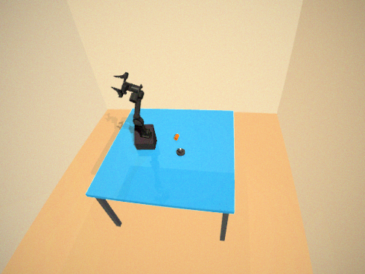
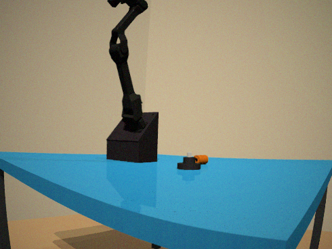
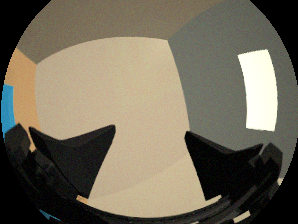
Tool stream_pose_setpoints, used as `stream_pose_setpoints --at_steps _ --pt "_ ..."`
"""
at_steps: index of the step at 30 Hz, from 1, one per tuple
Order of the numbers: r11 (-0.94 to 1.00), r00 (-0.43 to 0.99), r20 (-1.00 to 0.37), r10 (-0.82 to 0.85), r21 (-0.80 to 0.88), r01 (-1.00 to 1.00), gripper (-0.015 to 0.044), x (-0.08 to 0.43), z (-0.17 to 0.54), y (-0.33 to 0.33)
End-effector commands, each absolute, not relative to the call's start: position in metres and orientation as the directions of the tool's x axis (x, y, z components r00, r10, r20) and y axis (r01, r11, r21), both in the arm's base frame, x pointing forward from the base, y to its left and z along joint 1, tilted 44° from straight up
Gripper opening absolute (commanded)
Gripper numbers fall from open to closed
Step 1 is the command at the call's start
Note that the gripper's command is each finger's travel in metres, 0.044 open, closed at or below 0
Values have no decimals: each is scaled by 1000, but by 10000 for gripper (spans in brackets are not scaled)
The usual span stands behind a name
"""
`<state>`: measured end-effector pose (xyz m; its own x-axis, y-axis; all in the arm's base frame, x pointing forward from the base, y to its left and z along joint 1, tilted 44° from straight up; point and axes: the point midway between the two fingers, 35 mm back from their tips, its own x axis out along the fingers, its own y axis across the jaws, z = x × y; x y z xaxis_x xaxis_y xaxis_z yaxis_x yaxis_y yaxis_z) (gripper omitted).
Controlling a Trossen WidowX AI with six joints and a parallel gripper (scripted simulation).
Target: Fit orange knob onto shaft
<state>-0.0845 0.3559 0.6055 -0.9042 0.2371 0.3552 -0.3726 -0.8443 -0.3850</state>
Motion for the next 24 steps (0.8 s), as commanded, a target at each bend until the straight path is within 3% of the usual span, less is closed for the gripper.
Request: stream_pose_setpoints --at_steps 1,2,4,12,17,24 --pt "-836 -898 364 246 -390 -387 426 -82 605 358" --pt "-809 -879 389 275 -401 -430 440 -73 605 366" --pt "-775 -782 451 430 -260 -576 440 -35 585 417" --pt "-593 -550 457 699 -61 -803 440 44 526 494" --pt "-391 -332 353 875 110 -914 440 112 461 538" --pt "-49 -27 94 995 246 -968 440 202 352 564"
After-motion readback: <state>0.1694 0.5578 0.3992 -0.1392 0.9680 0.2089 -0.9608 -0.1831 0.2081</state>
